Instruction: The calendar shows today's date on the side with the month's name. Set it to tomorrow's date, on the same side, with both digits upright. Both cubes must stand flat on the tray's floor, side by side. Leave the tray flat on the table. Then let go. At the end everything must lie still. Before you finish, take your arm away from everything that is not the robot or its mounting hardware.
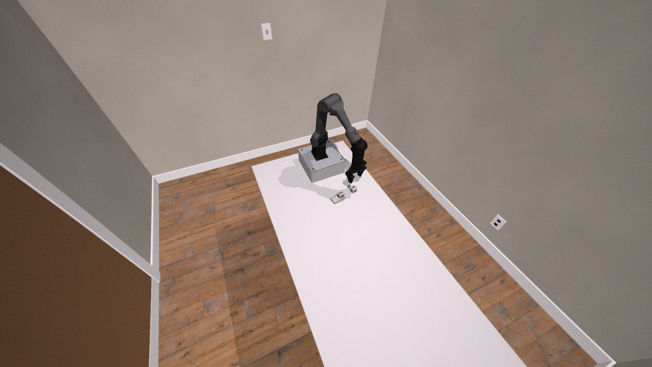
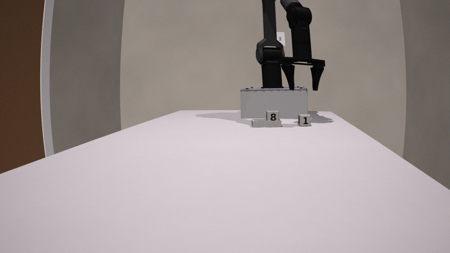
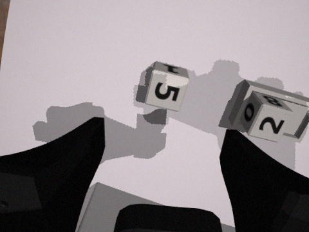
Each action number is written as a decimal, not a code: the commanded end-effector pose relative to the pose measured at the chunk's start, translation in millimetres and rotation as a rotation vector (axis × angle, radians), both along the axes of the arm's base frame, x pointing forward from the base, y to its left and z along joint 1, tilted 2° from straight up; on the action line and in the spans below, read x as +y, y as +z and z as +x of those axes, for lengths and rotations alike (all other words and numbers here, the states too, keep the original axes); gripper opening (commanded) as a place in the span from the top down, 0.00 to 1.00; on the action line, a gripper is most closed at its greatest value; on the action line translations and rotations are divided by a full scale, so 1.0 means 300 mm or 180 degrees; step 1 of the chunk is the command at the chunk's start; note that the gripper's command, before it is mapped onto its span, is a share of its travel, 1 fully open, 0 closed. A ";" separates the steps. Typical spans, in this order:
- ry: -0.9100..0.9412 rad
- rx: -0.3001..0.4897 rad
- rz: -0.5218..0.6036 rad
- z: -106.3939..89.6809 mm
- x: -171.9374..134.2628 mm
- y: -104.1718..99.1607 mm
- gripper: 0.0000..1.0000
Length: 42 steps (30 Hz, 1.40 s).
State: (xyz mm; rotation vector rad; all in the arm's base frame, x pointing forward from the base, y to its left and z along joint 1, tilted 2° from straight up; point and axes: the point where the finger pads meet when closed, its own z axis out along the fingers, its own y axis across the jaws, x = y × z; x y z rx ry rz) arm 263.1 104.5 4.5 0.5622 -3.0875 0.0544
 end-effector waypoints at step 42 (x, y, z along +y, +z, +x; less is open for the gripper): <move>0.4486 0.0155 -0.0011 0.003 0.004 -0.028 0.36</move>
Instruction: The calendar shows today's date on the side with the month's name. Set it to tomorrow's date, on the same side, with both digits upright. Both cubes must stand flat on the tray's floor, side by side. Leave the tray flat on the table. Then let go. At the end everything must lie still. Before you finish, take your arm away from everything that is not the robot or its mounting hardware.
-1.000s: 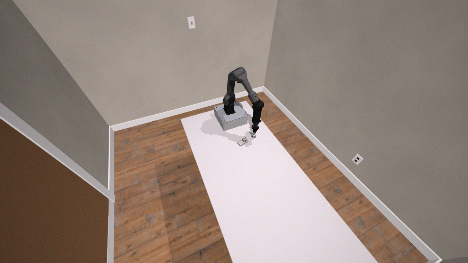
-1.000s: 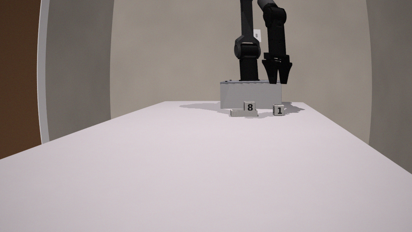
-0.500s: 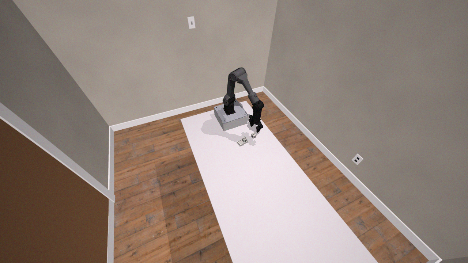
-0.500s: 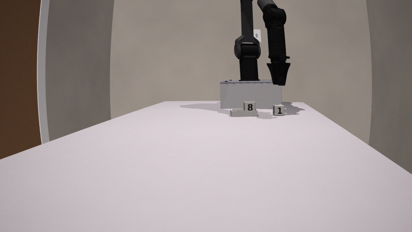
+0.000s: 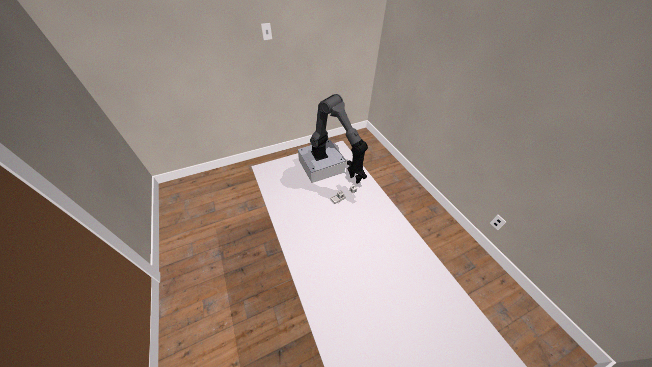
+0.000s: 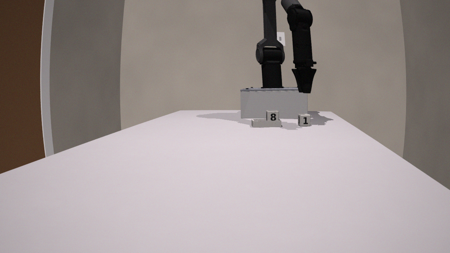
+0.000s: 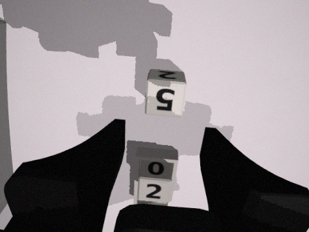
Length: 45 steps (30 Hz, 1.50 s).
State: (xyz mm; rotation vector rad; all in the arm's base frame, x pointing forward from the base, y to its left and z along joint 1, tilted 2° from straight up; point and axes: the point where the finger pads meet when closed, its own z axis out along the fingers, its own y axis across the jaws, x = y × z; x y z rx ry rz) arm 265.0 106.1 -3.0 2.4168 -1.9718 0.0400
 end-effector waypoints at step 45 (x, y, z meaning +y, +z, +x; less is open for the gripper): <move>-0.0005 0.0017 -0.0002 -0.004 -0.004 -0.041 0.36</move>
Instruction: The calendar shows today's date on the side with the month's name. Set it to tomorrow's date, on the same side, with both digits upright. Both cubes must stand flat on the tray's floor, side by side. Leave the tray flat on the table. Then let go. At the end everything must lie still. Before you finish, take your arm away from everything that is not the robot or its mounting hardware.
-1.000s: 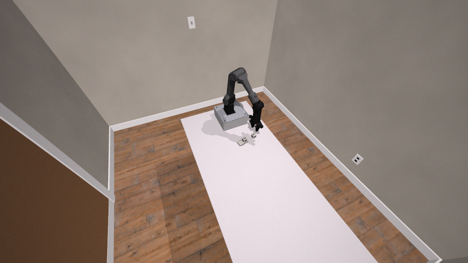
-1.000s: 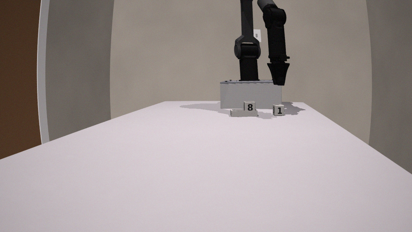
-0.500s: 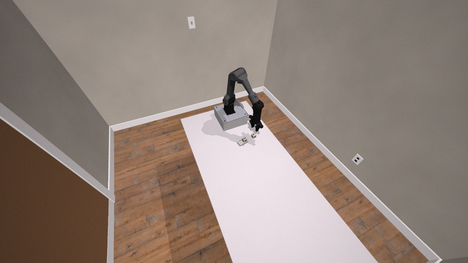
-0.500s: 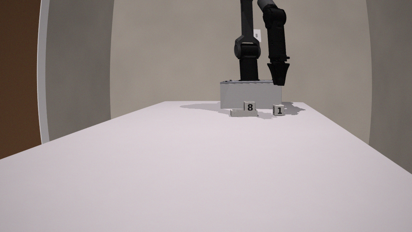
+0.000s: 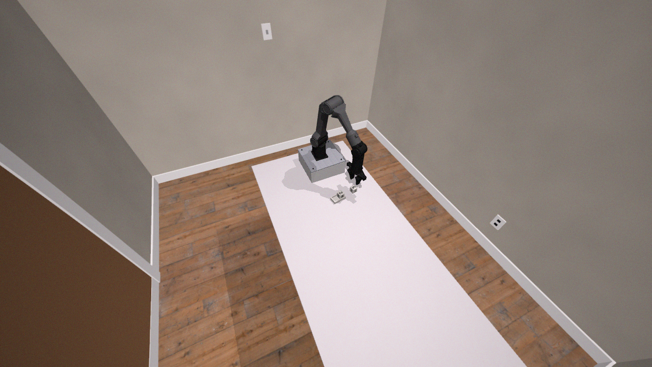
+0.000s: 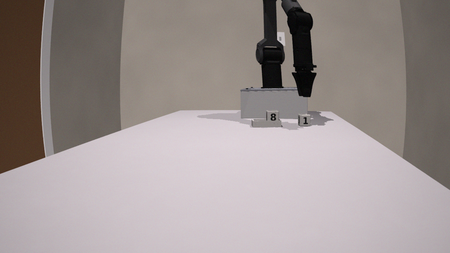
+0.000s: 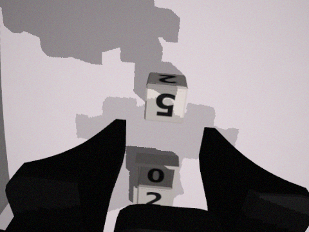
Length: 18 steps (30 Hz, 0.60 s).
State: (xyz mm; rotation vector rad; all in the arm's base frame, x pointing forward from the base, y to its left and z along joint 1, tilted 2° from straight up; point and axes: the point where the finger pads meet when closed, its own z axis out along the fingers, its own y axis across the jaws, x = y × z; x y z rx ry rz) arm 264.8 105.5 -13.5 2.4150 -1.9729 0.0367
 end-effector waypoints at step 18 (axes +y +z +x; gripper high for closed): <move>-0.0001 0.0009 -0.0005 -0.002 -0.008 -0.087 0.36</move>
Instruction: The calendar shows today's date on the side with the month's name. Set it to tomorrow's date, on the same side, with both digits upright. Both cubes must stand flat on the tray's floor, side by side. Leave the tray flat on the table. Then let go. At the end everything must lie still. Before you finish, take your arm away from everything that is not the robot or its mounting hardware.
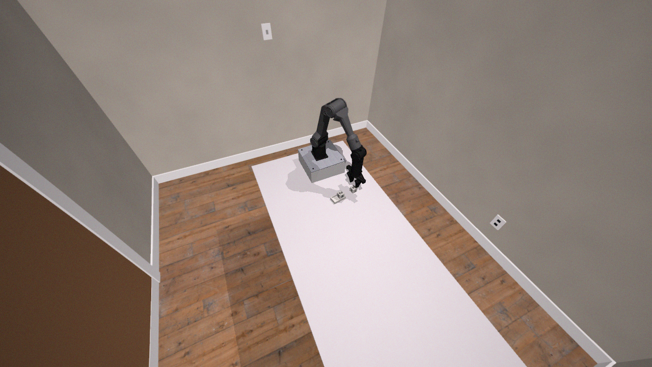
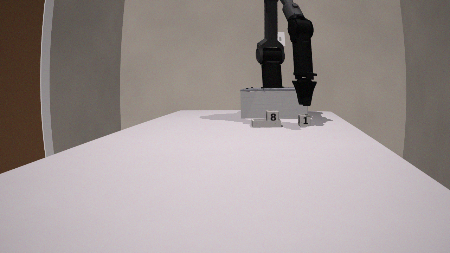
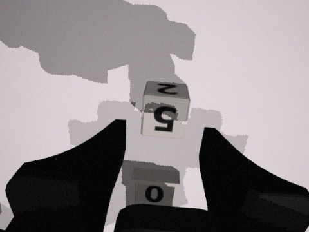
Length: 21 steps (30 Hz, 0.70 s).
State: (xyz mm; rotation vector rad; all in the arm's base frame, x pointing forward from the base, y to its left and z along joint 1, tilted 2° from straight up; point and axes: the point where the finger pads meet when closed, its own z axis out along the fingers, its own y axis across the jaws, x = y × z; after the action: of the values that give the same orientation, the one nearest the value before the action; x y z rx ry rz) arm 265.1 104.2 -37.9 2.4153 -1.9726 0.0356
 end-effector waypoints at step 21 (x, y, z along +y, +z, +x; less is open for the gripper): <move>-0.0002 0.0003 -0.0004 -0.001 -0.006 -0.059 0.36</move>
State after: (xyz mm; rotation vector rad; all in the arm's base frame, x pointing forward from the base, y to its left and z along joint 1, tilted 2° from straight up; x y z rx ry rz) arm 265.8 103.4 -54.7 2.4163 -1.9735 0.0368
